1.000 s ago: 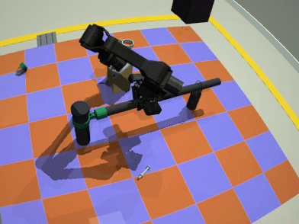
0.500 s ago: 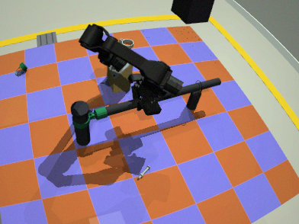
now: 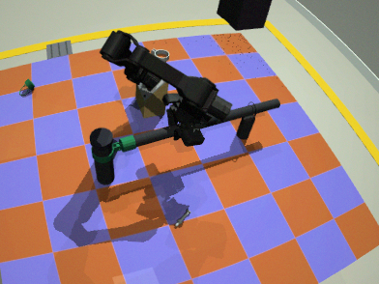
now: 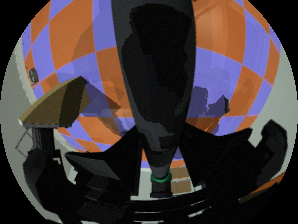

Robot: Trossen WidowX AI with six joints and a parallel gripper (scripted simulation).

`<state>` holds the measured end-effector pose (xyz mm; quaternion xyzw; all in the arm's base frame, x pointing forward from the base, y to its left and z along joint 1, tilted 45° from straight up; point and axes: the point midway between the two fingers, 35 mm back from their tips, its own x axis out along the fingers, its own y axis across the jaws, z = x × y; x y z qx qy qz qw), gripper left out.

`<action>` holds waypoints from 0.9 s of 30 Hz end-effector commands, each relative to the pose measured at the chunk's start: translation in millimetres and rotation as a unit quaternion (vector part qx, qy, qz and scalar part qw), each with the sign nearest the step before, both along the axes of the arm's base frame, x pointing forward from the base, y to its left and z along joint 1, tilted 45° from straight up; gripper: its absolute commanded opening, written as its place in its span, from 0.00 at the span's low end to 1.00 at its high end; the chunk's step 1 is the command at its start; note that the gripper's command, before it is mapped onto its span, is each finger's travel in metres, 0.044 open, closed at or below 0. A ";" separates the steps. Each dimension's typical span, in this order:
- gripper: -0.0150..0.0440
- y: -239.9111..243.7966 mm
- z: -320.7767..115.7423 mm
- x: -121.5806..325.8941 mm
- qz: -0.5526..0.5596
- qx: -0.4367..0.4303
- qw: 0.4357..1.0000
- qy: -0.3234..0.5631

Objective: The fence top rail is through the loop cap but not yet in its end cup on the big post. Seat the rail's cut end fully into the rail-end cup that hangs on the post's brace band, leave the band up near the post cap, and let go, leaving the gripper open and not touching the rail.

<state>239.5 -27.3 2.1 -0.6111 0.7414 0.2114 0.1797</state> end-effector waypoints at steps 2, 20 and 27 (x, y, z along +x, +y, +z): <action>0.25 -1.9 5.6 1.5 0.007 -0.006 1.000 -0.001; 0.25 0.0 0.1 0.0 0.000 0.000 1.000 0.000; 0.25 0.0 0.6 0.4 0.000 -0.001 1.000 0.001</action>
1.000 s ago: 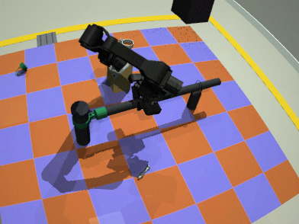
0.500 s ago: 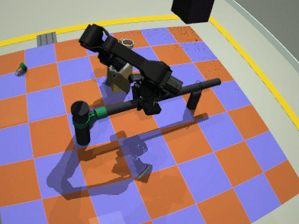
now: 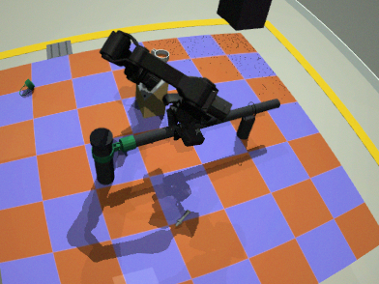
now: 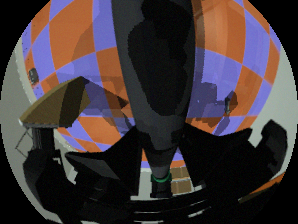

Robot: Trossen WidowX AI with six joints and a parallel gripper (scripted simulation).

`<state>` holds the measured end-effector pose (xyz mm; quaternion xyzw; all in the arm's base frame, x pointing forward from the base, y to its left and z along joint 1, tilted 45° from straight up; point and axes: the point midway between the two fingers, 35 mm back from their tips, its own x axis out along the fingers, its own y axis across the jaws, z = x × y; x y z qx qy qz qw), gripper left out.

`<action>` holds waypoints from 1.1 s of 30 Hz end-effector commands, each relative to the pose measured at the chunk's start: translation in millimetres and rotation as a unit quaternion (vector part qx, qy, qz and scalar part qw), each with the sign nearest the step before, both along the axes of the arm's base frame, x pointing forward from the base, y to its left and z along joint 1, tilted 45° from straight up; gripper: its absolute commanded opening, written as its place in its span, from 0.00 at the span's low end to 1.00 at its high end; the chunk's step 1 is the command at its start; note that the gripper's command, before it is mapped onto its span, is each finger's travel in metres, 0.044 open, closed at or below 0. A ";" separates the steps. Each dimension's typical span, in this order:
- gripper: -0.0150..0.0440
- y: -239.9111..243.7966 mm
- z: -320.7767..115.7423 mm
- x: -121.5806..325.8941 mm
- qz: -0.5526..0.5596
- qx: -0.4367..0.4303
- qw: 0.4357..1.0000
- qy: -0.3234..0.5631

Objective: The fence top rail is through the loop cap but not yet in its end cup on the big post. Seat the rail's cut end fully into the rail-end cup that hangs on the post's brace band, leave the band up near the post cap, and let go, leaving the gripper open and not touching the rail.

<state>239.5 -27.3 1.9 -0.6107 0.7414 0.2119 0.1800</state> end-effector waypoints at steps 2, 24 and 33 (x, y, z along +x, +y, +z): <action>0.25 0.0 0.9 0.5 0.001 -0.001 1.000 0.001; 0.25 -0.1 2.7 1.8 0.002 -0.003 1.000 0.002; 0.25 -0.3 3.5 2.2 0.003 -0.004 1.000 0.002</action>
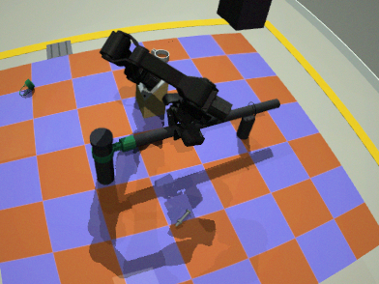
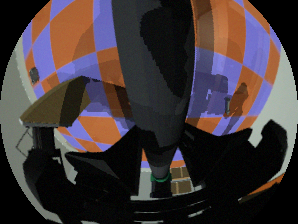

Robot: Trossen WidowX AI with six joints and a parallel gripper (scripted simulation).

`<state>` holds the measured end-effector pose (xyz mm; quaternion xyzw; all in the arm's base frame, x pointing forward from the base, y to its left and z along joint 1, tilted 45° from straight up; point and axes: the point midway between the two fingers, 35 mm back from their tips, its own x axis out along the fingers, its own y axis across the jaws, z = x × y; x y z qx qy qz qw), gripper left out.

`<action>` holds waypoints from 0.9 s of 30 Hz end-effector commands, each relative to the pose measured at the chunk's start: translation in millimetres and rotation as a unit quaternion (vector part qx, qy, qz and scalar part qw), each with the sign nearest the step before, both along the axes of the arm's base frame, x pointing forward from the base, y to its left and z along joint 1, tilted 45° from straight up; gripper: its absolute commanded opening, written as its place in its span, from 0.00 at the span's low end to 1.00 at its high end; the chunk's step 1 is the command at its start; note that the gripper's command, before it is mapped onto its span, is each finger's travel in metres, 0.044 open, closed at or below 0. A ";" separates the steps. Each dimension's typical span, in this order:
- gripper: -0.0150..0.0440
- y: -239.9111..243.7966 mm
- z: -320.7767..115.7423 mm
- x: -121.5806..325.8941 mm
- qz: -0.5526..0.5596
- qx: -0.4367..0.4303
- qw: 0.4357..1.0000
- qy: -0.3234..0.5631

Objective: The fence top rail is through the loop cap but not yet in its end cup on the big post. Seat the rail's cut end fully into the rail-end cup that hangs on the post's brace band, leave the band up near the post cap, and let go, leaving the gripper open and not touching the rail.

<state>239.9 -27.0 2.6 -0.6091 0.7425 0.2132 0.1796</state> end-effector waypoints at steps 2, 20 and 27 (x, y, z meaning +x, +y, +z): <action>0.25 -0.6 2.9 1.9 0.004 -0.005 1.000 0.001; 0.25 -1.2 4.5 2.8 0.004 -0.005 1.000 0.001; 0.25 -1.4 5.1 3.1 0.004 -0.005 1.000 0.001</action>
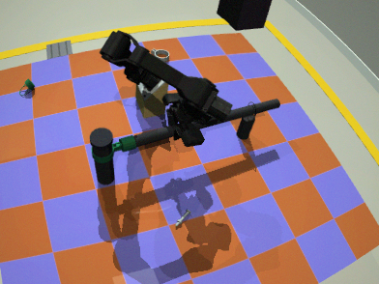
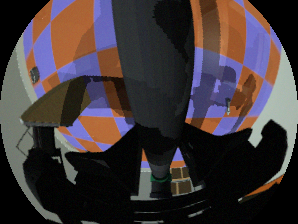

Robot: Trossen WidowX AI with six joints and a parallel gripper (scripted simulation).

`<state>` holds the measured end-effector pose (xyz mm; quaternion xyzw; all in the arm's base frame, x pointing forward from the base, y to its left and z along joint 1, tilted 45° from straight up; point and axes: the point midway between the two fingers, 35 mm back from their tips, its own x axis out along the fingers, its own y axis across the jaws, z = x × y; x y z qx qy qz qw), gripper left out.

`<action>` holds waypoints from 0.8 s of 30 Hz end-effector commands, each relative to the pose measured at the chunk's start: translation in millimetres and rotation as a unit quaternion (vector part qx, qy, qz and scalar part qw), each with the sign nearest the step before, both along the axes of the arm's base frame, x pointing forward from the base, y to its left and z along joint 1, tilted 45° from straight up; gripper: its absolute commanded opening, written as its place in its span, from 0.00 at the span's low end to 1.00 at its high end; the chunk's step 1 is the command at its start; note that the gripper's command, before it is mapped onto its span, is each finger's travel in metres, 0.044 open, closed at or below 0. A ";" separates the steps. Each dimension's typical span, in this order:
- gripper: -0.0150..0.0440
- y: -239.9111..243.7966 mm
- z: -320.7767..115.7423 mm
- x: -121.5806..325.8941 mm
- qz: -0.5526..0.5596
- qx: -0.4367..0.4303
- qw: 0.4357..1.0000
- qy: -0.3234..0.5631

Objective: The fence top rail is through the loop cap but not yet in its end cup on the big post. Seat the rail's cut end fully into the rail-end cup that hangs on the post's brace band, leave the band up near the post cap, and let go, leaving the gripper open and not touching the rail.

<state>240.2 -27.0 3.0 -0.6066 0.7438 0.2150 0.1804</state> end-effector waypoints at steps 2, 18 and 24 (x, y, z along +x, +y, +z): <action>0.25 -1.5 5.0 2.9 0.007 -0.007 1.000 0.000; 0.25 -1.5 6.3 3.9 0.007 -0.007 1.000 0.000; 0.25 -1.4 6.7 4.3 0.007 -0.007 1.000 0.000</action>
